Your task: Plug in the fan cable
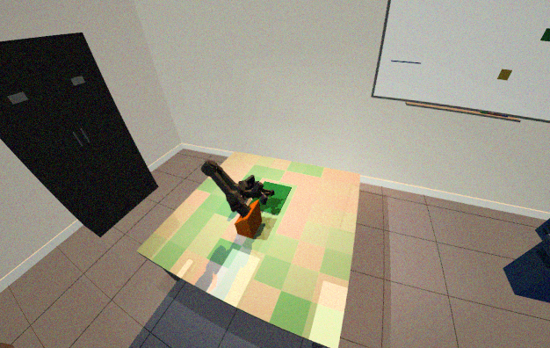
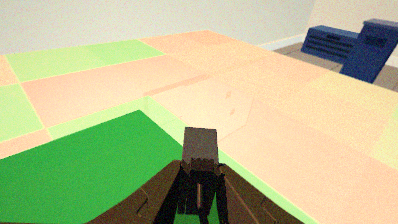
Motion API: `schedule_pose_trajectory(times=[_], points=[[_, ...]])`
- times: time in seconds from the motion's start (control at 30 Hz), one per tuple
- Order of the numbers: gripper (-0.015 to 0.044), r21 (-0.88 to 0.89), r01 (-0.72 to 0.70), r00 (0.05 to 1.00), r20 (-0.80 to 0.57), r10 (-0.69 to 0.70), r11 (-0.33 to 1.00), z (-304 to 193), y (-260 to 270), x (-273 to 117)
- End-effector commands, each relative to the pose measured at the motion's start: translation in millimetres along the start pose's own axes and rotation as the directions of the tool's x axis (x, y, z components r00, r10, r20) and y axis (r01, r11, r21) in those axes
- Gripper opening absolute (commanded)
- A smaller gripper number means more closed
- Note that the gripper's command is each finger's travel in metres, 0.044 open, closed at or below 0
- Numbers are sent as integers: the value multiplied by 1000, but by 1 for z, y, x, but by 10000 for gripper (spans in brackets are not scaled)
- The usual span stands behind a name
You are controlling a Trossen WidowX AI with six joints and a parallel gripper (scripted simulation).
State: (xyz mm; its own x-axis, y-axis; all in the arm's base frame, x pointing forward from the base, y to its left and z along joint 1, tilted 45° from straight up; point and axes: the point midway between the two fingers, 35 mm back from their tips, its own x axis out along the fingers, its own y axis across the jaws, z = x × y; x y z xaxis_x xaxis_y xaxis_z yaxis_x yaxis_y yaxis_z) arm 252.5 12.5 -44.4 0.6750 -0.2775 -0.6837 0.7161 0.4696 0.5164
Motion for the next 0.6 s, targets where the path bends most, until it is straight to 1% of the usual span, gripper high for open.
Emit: schedule_pose_trajectory(times=[0.0, 0.57], points=[[0, 3, 2, 1000, 5, -2, 1000, -3, 0, 0], [0, 3, 3, 1000, 4, -3, 1000, -18, -1, -1]])
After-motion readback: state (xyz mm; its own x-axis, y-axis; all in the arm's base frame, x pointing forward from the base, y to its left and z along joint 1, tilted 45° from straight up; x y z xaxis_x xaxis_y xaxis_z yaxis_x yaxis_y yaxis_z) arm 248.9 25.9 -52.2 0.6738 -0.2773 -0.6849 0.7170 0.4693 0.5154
